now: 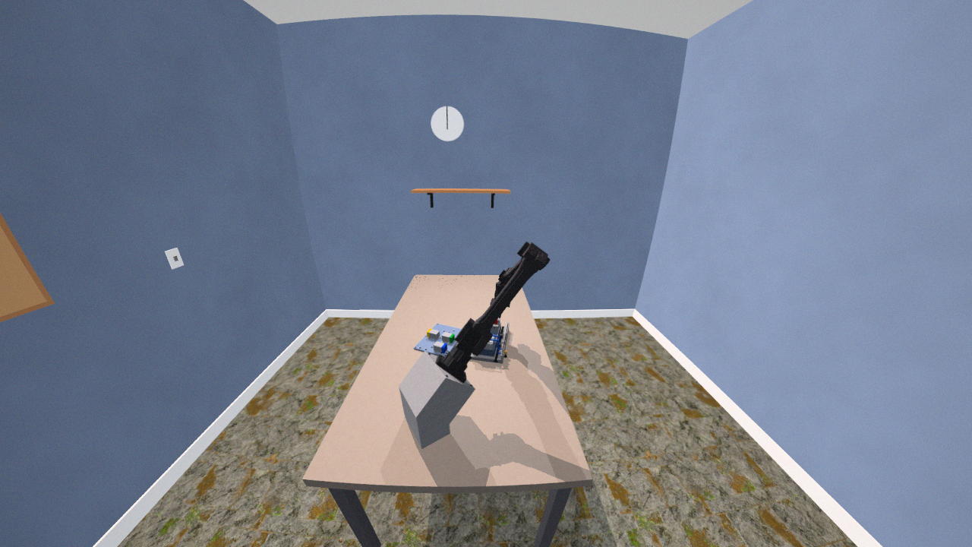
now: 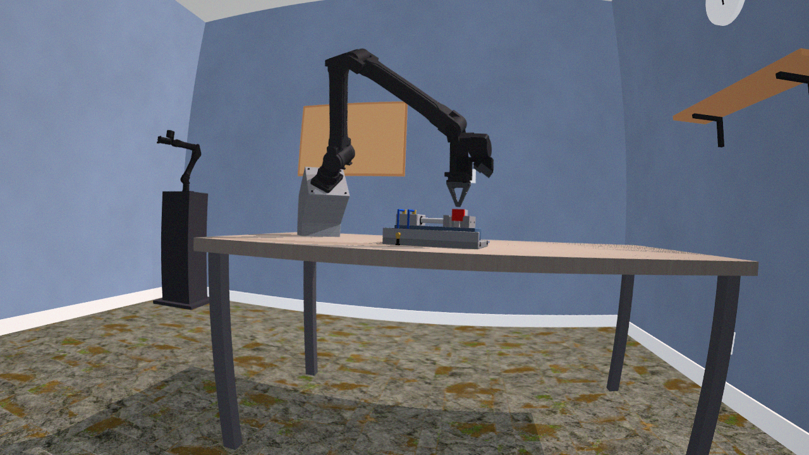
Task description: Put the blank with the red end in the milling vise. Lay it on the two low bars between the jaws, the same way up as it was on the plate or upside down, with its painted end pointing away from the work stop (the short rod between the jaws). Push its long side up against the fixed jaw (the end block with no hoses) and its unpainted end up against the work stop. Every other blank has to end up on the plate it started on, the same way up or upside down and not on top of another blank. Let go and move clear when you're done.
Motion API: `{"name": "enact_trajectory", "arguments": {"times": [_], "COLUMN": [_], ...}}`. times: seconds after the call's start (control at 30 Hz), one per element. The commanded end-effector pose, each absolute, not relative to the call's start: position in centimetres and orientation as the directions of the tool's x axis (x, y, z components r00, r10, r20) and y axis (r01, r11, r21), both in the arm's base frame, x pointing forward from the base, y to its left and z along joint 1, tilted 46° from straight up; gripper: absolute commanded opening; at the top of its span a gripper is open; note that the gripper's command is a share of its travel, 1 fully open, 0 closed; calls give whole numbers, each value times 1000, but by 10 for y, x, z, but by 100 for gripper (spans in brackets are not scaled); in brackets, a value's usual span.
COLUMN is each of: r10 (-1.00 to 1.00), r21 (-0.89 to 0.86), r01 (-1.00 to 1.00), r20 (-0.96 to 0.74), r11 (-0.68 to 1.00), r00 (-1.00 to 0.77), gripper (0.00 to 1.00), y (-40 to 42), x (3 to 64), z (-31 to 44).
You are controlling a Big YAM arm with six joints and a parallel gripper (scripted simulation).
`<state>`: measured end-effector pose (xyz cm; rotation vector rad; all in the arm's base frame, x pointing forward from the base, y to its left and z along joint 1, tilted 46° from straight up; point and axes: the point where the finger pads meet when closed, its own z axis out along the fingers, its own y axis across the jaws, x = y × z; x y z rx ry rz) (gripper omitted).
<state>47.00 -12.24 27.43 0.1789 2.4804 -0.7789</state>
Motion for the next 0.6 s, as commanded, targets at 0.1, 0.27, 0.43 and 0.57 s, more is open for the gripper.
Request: {"name": "enact_trajectory", "arguments": {"times": [0.1, 0.27, 0.43, 0.57], "r10": [-36, -38, -40, -41], "r21": [-498, -496, -492, -491], "r01": [270, 272, 277, 278], "r20": [-522, -528, -540, -542], "r11": [824, 824, 825, 826], "r00": [-852, -848, -841, -839], "gripper": [0, 0, 0, 0], "y": [-126, -124, -121, -121], "x": [469, 466, 464, 464], "z": [272, 275, 279, 279]}}
